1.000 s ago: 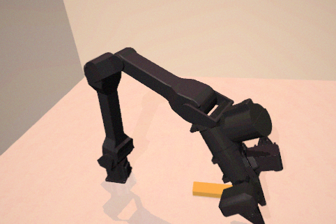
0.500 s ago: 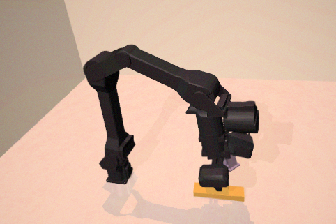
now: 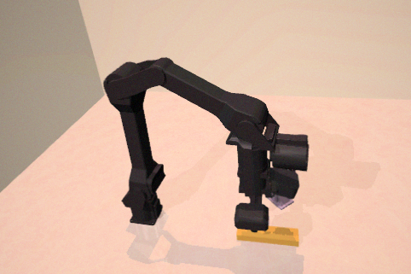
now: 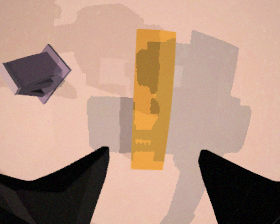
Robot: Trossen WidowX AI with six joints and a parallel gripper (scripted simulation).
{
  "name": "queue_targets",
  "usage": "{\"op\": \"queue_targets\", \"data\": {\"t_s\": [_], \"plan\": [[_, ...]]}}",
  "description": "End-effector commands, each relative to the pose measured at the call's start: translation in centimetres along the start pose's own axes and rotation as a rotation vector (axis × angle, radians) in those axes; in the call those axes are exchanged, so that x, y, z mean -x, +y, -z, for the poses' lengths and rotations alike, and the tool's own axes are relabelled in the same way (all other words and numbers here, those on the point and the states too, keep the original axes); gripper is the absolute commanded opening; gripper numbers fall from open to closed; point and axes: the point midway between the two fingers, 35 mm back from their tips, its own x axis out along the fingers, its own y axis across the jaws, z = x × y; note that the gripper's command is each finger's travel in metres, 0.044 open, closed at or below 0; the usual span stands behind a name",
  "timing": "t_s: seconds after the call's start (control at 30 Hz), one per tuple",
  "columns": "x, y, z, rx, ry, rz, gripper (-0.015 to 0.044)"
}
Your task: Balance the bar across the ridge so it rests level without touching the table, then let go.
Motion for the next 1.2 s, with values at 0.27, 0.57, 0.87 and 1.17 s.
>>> {"op": "queue_targets", "data": {"t_s": [0.27, 0.57, 0.87, 1.17], "plan": [[-2.5, 0.2, 0.4, -0.005, 0.013, -0.007, 0.0315], [-4.0, 0.2, 0.4, -0.005, 0.013, -0.007, 0.0315], [-4.7, 0.2, 0.4, -0.005, 0.013, -0.007, 0.0315], [-4.7, 0.2, 0.4, -0.005, 0.013, -0.007, 0.0315]]}}
